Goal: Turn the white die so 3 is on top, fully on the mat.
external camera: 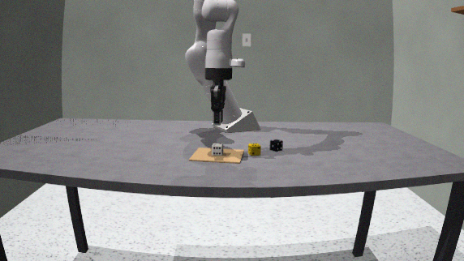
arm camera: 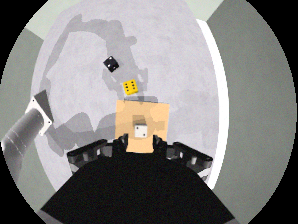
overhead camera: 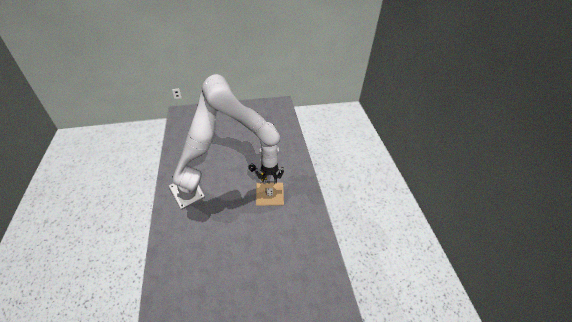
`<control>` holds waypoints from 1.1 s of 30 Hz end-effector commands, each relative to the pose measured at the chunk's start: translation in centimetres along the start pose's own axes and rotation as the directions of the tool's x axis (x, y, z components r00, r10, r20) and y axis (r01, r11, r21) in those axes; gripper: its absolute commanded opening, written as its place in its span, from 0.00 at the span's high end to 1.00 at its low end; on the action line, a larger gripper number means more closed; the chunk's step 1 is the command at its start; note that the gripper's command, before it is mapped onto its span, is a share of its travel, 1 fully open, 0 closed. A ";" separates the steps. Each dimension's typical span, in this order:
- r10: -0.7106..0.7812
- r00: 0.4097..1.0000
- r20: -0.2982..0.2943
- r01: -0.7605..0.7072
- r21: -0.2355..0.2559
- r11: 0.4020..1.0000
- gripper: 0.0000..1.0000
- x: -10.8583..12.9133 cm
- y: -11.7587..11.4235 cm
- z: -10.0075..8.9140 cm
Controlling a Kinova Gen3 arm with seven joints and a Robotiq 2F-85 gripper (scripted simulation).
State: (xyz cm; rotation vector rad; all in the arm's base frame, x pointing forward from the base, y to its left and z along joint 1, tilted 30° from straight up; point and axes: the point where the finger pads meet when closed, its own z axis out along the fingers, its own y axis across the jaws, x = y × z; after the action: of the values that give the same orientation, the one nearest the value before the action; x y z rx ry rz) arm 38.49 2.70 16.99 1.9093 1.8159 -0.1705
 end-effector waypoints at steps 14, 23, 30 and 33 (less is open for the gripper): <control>0.001 1.000 0.001 -0.001 0.000 1.000 0.54 0.0 0.0 1.3; 0.001 1.000 0.001 -0.001 0.000 1.000 0.54 0.0 0.0 2.6; 0.001 1.000 0.001 -0.001 0.000 1.000 0.54 0.0 0.0 3.5; 0.001 1.000 0.001 -0.001 0.000 1.000 0.54 0.0 0.0 3.9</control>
State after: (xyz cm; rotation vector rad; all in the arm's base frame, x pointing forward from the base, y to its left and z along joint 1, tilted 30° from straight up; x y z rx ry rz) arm 39.44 1.47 13.85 1.9041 1.8228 -0.1615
